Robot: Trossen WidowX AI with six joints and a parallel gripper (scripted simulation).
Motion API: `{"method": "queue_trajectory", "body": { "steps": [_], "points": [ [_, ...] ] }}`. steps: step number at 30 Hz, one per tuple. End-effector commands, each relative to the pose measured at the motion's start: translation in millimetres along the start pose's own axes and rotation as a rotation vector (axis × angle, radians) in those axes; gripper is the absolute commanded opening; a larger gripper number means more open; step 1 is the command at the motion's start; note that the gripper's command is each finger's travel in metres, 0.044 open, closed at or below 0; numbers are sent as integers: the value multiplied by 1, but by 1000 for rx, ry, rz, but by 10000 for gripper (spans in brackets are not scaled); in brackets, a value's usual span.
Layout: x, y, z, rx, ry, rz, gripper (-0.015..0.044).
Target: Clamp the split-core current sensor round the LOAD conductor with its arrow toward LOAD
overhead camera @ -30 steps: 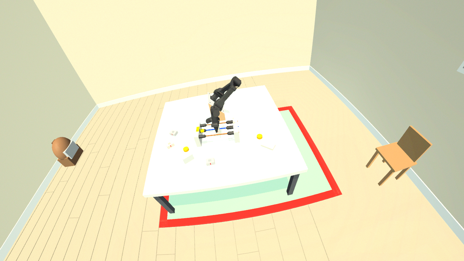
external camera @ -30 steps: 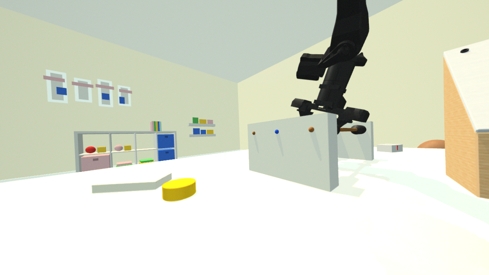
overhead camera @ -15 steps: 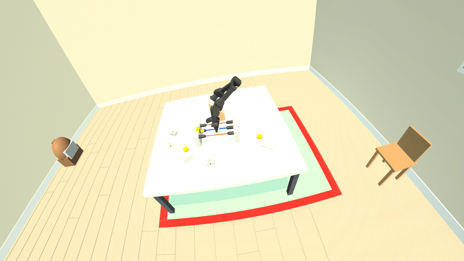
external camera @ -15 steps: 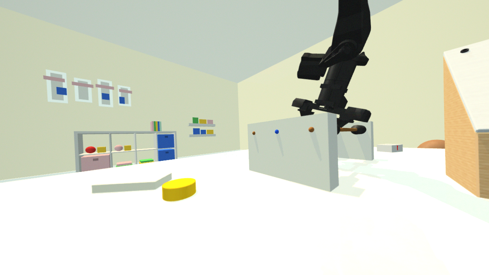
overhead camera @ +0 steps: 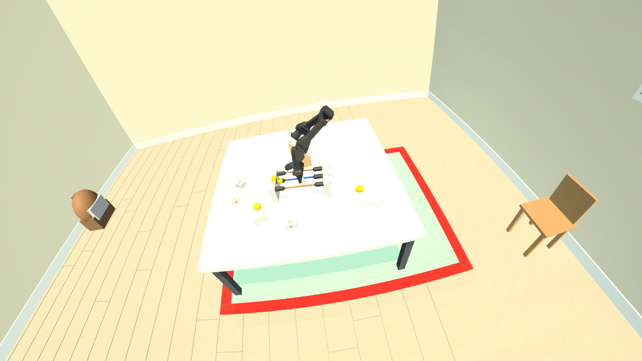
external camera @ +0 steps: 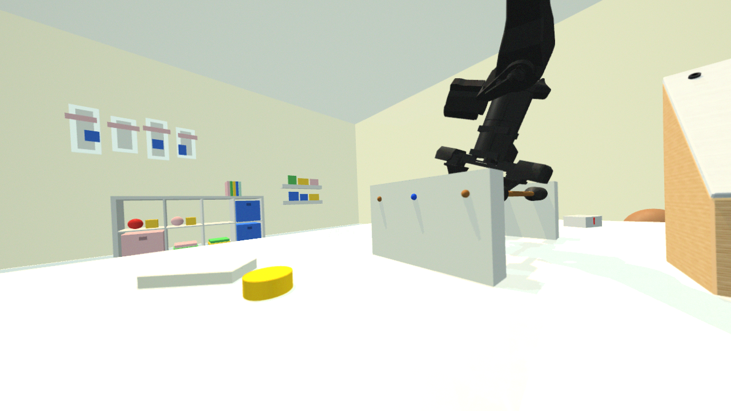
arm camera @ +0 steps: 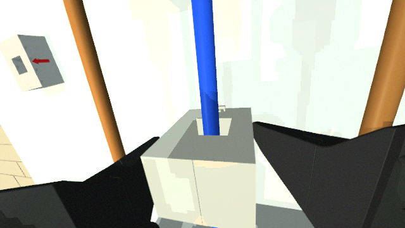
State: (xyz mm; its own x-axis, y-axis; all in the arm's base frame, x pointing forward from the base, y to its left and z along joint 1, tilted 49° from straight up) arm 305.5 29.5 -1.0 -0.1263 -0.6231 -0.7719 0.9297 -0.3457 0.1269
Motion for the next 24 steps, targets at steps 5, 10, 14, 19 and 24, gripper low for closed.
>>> {"method": "queue_trajectory", "body": {
  "steps": [5, 10, 14, 19, 24],
  "points": [
    [0, 0, 0, -1, 0, 0, 263],
    [0, 0, 0, -1, 0, 0, 263],
    [0, 0, 0, -1, 0, 0, 263],
    [0, 0, 0, -1, 0, 0, 263],
    [0, 0, 0, -1, 0, 0, 263]
  ]
}}
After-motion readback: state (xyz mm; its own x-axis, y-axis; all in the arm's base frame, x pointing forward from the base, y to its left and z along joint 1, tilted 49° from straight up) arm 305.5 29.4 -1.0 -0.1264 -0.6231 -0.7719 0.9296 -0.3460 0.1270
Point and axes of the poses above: the point midway between the two fingers, 35 mm back from their tips, its own z axis back along the fingers, its own y axis across the jaws, x = y × z, the point moved 8 cm from there along z, back along the fingers, and after that the axes turned 7 degrees about -z, right-handed, at the moved point
